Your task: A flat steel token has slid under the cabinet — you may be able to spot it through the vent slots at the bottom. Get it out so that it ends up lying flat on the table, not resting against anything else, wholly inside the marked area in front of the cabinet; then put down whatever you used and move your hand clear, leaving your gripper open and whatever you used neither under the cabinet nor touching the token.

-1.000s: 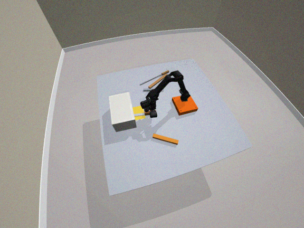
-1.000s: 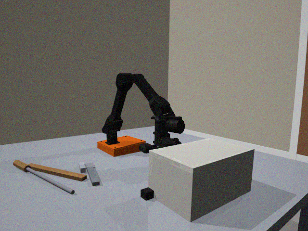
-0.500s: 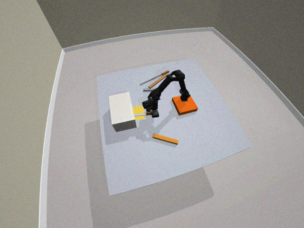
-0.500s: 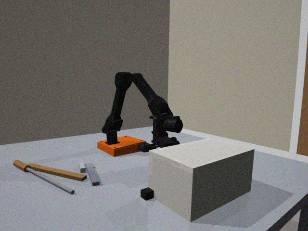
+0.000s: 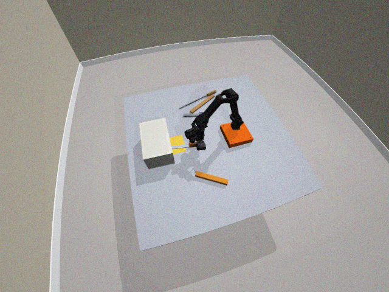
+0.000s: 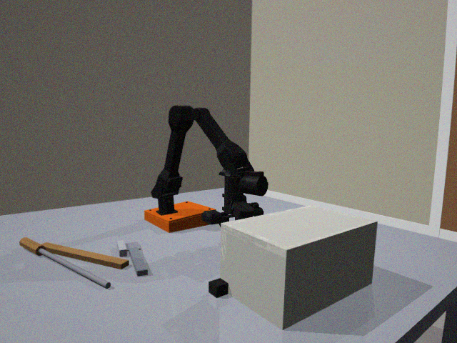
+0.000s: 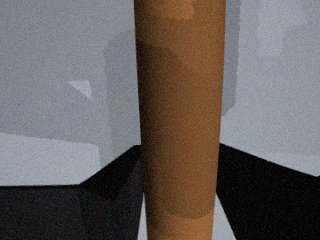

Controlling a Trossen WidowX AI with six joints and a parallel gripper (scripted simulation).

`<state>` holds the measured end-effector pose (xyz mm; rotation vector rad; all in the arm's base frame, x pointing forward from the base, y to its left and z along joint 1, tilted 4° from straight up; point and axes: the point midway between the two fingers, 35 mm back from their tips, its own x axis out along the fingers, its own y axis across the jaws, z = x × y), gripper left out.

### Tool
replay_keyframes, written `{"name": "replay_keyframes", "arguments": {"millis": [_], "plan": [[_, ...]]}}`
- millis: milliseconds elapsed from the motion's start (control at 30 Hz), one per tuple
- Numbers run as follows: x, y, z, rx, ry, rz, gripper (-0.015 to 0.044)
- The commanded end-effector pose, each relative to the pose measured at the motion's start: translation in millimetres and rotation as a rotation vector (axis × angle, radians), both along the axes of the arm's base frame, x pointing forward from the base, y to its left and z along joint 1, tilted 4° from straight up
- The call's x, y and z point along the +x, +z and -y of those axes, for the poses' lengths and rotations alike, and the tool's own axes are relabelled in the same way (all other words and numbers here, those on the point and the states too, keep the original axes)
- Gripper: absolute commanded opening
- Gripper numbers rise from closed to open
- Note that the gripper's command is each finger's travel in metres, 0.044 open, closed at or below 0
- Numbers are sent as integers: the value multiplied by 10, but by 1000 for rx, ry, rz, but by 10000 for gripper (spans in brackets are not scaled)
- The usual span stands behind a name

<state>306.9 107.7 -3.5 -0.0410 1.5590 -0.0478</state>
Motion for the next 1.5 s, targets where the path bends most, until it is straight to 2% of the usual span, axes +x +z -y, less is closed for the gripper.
{"name": "replay_keyframes", "arguments": {"millis": [0, 1467], "plan": [[-77, -9, -2, 1, -1, -5, 0], [-612, -20, -18, 1, -1, -9, 0]]}}
